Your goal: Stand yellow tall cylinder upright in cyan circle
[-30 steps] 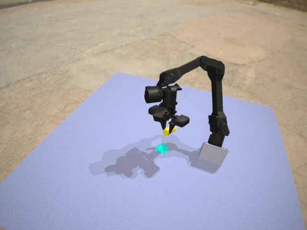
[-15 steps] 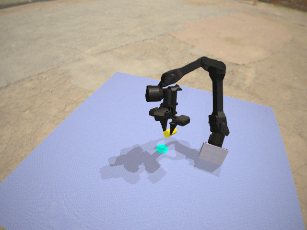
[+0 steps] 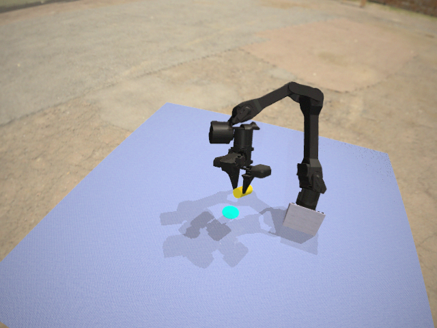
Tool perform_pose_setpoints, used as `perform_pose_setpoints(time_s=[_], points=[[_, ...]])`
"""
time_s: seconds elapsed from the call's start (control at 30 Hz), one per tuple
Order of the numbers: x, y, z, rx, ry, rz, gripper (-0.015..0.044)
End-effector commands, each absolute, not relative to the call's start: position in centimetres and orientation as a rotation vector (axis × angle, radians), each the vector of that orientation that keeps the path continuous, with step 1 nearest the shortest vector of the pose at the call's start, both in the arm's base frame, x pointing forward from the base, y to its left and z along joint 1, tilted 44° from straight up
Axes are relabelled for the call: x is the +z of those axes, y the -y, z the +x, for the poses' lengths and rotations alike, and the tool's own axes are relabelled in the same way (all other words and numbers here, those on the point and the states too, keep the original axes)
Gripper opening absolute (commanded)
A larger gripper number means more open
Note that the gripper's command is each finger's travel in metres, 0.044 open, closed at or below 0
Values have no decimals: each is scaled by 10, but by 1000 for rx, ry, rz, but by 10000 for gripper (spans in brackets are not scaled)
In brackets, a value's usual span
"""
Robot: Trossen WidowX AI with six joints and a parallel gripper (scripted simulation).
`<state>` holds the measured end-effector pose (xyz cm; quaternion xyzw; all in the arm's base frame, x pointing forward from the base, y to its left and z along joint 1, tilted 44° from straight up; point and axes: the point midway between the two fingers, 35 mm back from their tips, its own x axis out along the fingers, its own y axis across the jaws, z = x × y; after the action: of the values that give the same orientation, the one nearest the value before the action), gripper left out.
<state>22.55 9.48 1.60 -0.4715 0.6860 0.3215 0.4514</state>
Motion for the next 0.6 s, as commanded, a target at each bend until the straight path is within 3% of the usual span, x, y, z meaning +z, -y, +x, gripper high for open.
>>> perform_pose_setpoints(time_s=[0.0, 0.57], points=[[15, -95, 224, 826, -1679, -1135, 105], [13, -93, 222, 914, -1612, -1035, 105]])
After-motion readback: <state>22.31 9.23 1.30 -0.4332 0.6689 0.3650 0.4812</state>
